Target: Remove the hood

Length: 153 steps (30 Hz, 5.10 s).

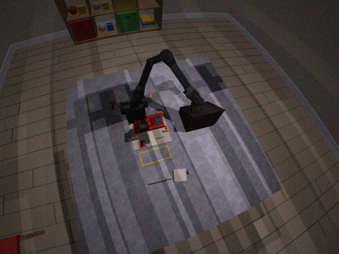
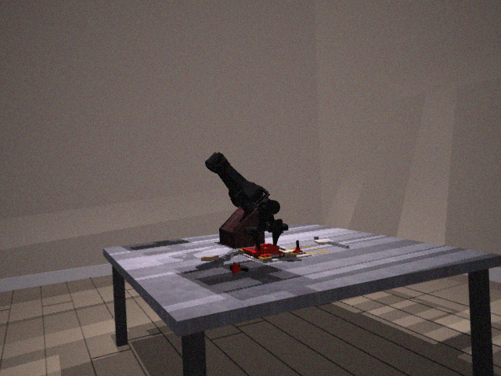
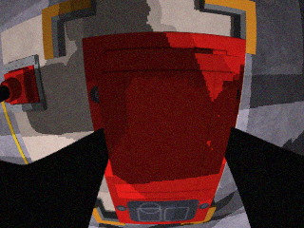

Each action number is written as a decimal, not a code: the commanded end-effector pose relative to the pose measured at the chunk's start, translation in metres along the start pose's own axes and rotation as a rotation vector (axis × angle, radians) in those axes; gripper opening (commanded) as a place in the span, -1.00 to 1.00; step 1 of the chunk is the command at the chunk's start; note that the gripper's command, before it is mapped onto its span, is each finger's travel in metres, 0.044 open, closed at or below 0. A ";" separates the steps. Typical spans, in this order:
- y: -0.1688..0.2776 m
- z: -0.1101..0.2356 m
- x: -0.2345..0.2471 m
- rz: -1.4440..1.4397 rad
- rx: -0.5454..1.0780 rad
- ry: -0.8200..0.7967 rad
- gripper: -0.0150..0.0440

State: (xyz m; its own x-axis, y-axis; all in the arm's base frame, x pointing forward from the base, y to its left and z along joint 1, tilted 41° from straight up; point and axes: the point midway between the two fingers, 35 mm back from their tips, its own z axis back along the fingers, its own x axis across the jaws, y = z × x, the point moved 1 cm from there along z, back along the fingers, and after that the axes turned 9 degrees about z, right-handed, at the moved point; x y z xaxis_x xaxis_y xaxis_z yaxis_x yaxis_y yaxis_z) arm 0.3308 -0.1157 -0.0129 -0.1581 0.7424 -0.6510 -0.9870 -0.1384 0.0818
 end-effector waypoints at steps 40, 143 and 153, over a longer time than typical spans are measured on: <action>0.000 0.025 0.000 0.000 0.000 -0.001 -0.49; -0.008 0.061 0.228 -0.001 -0.004 -0.018 -0.49; -0.008 0.056 0.228 -0.001 -0.004 -0.018 -0.49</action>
State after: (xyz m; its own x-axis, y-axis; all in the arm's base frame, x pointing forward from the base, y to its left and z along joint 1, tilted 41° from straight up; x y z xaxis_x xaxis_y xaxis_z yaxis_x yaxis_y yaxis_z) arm 0.3007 0.0921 -0.1191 -0.1524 0.7566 -0.6358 -0.9880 -0.1341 0.0773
